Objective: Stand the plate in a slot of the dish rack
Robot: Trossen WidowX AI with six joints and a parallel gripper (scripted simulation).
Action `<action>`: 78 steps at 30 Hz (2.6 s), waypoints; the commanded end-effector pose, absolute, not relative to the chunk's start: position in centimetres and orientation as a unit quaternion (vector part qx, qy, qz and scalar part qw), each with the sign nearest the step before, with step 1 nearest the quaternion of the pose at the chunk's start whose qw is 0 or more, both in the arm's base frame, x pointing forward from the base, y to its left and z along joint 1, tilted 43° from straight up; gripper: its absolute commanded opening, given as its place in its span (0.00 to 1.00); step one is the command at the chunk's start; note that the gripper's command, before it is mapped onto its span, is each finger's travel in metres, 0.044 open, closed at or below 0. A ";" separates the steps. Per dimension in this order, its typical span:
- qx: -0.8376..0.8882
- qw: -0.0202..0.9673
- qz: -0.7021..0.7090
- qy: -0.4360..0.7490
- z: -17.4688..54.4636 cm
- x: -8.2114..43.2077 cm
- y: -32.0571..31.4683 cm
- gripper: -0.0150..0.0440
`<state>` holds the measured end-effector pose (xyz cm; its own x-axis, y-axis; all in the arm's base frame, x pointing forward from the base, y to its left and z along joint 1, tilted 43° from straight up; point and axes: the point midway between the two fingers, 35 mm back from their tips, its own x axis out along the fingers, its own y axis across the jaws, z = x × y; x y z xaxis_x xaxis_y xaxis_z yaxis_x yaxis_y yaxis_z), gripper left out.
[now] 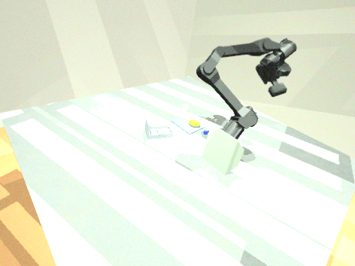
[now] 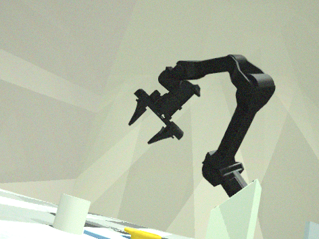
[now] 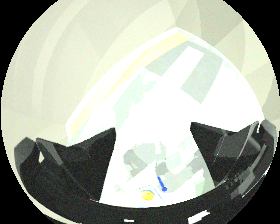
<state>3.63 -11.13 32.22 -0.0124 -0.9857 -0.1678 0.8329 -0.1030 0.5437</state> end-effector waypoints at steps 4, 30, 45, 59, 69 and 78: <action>0.271 0.657 -0.690 -0.135 32.1 3.1 -11.6 0.93; 0.356 0.700 -0.616 0.058 27.8 2.5 -18.6 0.93; 0.380 0.722 -0.553 0.169 24.0 6.9 -21.5 0.93; 0.330 0.755 -0.475 0.310 20.2 12.4 -22.0 0.93; 0.255 0.763 -0.423 0.417 16.9 16.0 -21.1 0.93; 0.163 0.751 -0.387 0.509 13.5 19.2 -20.2 0.93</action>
